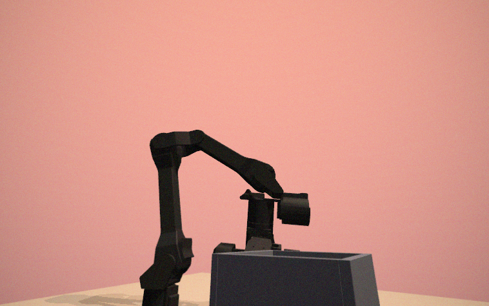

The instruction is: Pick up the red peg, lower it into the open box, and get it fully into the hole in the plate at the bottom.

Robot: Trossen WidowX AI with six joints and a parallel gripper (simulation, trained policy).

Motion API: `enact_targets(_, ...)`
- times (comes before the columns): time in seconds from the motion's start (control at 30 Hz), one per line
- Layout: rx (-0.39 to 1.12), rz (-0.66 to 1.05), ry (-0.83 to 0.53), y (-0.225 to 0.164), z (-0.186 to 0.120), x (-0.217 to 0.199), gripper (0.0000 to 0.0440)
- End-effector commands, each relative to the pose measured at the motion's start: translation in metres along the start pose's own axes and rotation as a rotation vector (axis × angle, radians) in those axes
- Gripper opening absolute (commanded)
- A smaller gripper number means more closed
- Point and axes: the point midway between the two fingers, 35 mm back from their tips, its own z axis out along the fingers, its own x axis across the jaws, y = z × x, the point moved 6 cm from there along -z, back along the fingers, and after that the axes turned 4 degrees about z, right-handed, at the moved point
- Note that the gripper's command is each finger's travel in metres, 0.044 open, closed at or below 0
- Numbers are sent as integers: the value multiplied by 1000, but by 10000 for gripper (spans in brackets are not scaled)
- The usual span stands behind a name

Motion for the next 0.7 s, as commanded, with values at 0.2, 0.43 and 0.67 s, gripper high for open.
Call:
enact_targets(0.2,-7,-16,-3,2,2,7,68)
enact_targets(0.43,29,-39,71,0,-12,11,18)
enact_targets(0.67,70,-62,165,-4,-35,11,3)
